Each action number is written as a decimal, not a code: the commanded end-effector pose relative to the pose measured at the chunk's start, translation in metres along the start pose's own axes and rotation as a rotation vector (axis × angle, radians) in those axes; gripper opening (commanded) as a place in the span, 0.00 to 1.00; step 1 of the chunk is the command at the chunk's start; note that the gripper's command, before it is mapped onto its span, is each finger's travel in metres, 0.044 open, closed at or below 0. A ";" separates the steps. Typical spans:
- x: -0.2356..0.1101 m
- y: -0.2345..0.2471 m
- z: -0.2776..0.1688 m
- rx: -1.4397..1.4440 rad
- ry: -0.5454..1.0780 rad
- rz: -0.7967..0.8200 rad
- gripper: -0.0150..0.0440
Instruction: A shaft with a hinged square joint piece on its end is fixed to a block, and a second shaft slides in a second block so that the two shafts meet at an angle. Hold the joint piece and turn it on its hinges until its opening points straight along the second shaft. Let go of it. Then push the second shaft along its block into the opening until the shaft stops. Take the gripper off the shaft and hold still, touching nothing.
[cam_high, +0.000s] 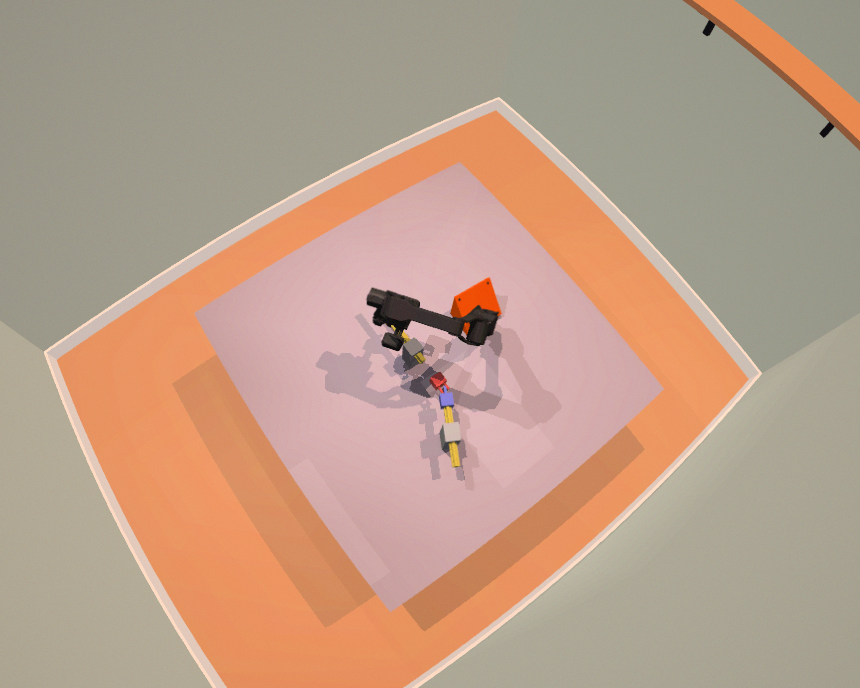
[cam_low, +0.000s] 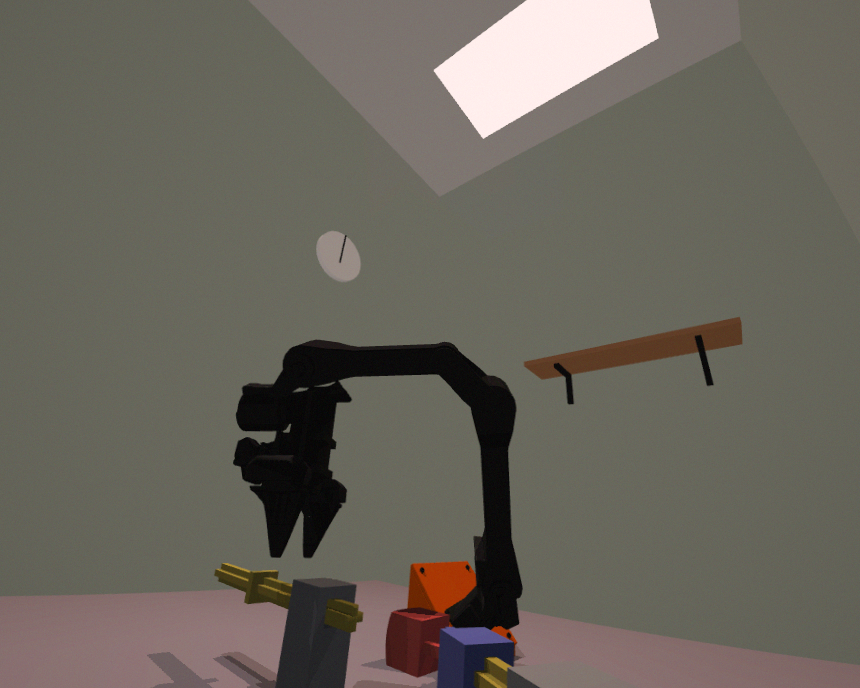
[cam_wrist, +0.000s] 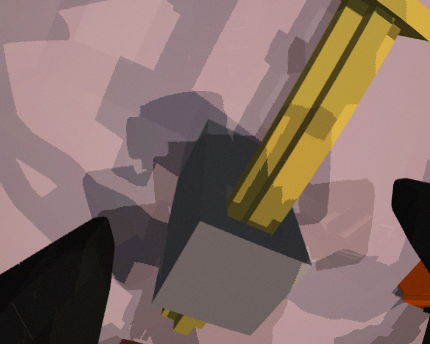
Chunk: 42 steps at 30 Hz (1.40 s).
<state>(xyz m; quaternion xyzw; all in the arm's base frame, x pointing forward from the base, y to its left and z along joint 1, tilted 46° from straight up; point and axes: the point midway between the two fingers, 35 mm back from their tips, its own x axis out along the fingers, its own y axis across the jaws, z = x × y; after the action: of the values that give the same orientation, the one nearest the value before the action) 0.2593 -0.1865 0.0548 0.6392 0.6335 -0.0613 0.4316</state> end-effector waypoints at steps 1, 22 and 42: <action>-0.009 -0.013 0.021 -0.150 -0.023 -0.017 1.00; -0.033 -0.086 0.106 -0.841 -0.055 -0.113 1.00; -0.020 -0.089 0.112 -0.566 -0.065 -0.105 1.00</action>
<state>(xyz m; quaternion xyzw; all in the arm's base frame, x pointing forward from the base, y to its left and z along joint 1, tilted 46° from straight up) 0.2304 -0.2911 -0.0392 0.4228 0.6372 0.1097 0.6350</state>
